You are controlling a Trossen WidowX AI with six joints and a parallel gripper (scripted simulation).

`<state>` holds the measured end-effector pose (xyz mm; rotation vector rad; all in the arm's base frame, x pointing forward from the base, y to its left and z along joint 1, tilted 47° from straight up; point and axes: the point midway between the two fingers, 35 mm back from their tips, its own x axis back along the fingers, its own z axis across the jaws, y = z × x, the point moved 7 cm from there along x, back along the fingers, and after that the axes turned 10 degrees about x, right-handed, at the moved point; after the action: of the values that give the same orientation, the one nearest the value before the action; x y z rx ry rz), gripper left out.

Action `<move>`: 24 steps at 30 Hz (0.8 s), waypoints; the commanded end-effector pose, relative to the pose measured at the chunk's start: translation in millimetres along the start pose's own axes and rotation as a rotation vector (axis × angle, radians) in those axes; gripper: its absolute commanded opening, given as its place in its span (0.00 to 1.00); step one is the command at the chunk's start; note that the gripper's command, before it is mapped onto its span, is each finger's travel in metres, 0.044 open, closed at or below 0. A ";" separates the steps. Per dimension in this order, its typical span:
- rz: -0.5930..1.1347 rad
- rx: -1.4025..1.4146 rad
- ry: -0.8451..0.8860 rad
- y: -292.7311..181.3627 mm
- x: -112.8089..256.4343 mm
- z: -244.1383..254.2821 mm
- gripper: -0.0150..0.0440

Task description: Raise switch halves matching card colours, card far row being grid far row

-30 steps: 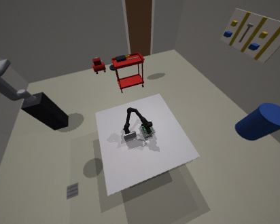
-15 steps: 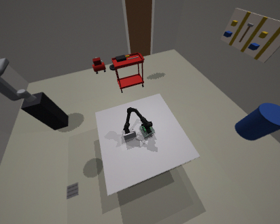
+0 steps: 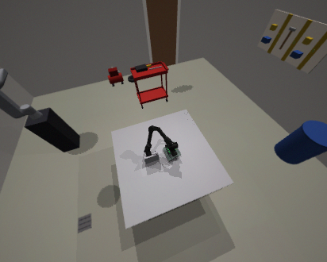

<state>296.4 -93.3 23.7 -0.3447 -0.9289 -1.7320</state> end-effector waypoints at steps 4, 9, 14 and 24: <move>0.000 -0.003 0.005 -0.1 -2.0 0.6 0.25; 0.021 -0.003 0.001 3.8 44.4 -2.4 0.25; 0.028 -0.004 0.007 4.2 63.7 -1.0 0.25; 0.029 -0.006 0.008 -30.4 64.6 32.7 0.25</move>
<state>246.5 -115.1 72.0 -0.3537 -0.8999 -1.7143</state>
